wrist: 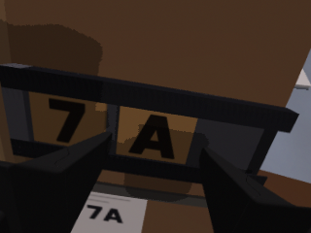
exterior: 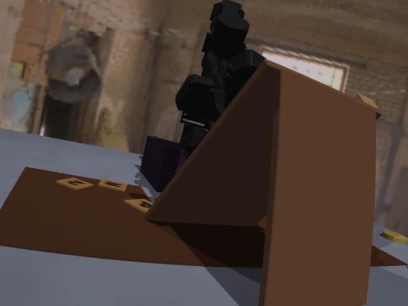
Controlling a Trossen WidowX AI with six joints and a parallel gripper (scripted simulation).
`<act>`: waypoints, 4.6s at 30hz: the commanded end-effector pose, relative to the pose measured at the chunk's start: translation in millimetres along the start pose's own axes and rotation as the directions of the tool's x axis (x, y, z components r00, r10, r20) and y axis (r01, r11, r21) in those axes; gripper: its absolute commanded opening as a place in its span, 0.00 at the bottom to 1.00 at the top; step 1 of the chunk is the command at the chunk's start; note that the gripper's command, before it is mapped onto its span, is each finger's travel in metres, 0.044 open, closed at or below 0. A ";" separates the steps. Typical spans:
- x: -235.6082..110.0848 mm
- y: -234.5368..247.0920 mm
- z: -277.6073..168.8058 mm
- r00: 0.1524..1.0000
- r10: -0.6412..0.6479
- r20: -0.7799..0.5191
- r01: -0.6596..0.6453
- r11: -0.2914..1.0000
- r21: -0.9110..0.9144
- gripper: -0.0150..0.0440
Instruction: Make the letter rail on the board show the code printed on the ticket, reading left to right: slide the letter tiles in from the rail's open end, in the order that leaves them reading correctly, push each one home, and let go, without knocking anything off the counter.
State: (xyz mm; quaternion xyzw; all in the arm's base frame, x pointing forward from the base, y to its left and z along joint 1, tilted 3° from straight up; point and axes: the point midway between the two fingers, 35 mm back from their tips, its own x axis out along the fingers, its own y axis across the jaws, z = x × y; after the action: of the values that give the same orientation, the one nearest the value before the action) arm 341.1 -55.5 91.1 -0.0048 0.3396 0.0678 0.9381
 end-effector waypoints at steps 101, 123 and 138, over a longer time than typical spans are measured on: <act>-10.3 -23.2 16.1 0.930 -0.007 -0.369 0.014 1.000 0.016 0.25; -6.3 -32.2 22.7 0.775 -0.005 -0.632 -0.001 1.000 -0.009 0.25; 1.3 -33.2 24.0 0.775 -0.005 -0.632 -0.001 1.000 -0.009 0.25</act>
State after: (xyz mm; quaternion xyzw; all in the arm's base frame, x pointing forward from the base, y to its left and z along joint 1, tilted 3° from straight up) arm 358.5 -85.6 107.2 -0.0305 0.6353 0.0659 0.7688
